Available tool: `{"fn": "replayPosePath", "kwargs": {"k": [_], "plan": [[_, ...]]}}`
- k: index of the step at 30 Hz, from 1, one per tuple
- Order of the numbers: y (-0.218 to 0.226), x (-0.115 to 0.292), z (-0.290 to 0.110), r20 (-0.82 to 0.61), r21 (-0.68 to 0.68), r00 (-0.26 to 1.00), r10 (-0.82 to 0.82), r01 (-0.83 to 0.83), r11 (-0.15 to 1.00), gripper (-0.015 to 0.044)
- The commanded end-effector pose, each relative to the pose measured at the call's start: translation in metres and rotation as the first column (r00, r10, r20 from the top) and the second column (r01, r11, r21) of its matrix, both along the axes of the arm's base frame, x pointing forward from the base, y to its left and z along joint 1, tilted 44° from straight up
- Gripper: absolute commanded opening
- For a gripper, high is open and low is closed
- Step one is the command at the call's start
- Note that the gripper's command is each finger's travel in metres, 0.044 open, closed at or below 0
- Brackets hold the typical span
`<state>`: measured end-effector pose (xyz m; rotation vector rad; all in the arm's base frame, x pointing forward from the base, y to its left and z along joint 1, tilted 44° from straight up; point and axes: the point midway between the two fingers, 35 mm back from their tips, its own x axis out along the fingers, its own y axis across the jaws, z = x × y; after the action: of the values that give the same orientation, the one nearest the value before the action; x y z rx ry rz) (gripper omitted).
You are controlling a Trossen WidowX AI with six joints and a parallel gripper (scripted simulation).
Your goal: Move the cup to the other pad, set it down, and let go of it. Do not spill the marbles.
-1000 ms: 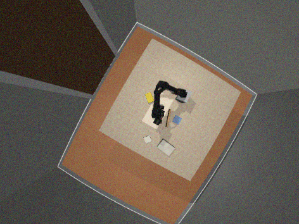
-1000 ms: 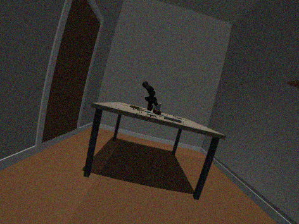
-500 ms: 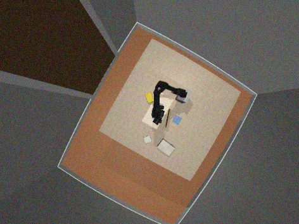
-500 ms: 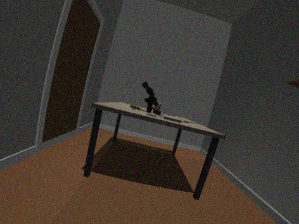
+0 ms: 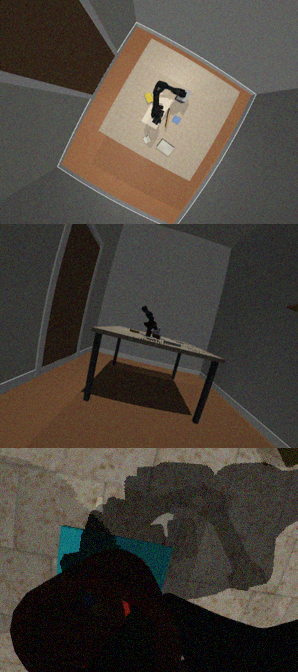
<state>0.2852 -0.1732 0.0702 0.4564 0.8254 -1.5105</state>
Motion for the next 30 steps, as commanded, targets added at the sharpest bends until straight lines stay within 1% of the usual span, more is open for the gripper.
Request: {"fn": "replayPosePath", "kwargs": {"k": [1, 10, 30], "plan": [[0.000, 0.000, 0.000, 0.000, 0.000, 1.000, 0.000, 0.000, 1.000, 0.0128], [0.002, 0.001, 0.002, 0.000, 0.000, 1.000, 0.000, 0.000, 1.000, 0.0128], [0.023, 0.005, 0.023, -0.001, 0.001, 1.000, 0.003, -0.003, 1.000, 0.0128]]}}
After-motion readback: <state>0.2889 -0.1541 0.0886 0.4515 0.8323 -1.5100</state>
